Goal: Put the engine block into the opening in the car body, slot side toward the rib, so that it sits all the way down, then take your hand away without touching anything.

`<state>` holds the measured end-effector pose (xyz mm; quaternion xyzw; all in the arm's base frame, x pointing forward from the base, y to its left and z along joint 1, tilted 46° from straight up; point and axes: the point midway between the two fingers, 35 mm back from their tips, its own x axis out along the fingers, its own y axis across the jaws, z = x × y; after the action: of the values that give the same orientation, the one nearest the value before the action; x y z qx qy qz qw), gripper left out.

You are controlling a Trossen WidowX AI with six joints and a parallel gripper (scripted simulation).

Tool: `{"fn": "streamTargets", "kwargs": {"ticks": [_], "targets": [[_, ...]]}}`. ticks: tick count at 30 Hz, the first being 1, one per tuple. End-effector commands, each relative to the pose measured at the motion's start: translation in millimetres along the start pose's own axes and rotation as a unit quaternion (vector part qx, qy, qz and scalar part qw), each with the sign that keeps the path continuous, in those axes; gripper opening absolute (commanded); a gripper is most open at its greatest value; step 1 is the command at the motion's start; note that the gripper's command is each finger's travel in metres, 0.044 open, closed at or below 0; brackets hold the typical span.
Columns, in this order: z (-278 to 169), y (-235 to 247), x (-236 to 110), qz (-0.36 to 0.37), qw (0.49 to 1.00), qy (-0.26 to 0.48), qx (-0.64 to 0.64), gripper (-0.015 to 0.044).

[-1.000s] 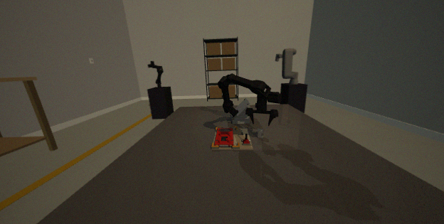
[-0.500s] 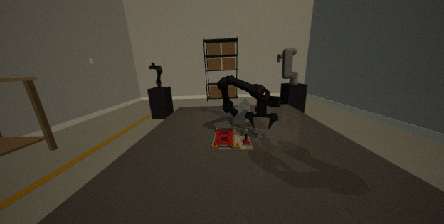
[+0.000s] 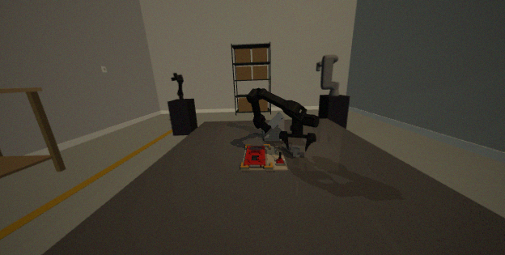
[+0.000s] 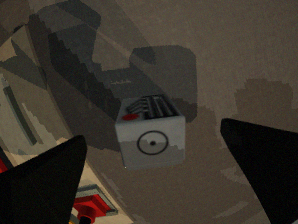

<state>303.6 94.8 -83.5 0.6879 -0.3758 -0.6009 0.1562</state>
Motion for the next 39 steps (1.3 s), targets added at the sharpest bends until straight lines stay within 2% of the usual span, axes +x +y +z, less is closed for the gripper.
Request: {"fn": "streamTargets", "kwargs": {"ticks": [1,12,23,29,33,39], "targets": [[1,1,8,0.004,1.000,-0.001,-0.004,0.0440],[2,2,23,0.005,1.000,-0.001,-0.004,0.0440],[2,2,23,0.005,1.000,-0.001,-0.004,0.0151],[2,2,23,0.005,1.000,-0.001,-0.004,0.0111],[0,1,19,-0.001,1.000,0.005,-0.005,0.0006],[-3,-2,4,-0.016,1.000,0.019,-0.009,0.0000]]}}
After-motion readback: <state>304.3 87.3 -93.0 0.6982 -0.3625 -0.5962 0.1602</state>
